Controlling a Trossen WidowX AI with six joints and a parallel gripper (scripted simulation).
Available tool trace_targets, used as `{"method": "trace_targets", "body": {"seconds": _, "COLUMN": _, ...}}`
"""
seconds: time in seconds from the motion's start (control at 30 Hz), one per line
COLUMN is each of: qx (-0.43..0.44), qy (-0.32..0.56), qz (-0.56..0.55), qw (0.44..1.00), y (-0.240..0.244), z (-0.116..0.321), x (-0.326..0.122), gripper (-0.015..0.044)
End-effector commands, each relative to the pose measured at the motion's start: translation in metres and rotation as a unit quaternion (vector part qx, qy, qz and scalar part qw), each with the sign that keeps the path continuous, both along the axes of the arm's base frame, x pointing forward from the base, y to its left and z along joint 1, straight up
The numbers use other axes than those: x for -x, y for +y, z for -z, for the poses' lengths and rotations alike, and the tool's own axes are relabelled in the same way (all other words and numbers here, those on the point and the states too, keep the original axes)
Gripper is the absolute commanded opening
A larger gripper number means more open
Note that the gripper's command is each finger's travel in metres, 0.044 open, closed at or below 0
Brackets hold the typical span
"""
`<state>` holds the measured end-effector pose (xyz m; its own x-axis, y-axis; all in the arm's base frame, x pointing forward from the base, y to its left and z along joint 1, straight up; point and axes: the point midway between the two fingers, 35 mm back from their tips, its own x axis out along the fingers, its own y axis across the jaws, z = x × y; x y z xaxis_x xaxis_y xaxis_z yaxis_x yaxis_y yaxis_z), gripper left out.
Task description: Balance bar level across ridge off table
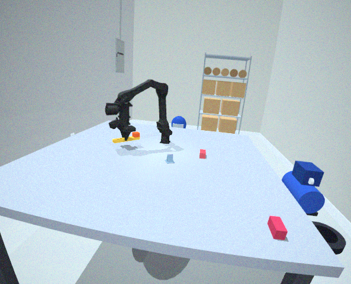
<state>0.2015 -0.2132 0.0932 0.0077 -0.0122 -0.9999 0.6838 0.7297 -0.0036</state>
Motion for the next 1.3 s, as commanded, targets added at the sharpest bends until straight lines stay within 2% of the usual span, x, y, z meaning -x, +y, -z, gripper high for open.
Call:
{"method": "trace_targets", "body": {"seconds": 0.0, "qx": 0.003, "qy": -0.004, "qz": -0.001, "qw": 1.0, "y": -0.001, "z": -0.014, "x": -0.001, "gripper": 0.0}}
{"method": "trace_targets", "body": {"seconds": 0.53, "qx": 0.003, "qy": -0.005, "qz": -0.003, "qw": 1.0, "y": 0.003, "z": -0.049, "x": 0.002, "gripper": 0.0}}
{"method": "trace_targets", "body": {"seconds": 1.27, "qx": 0.003, "qy": -0.005, "qz": -0.149, "qw": 0.989, "y": 0.05, "z": -0.051, "x": -0.055, "gripper": 0.0}}
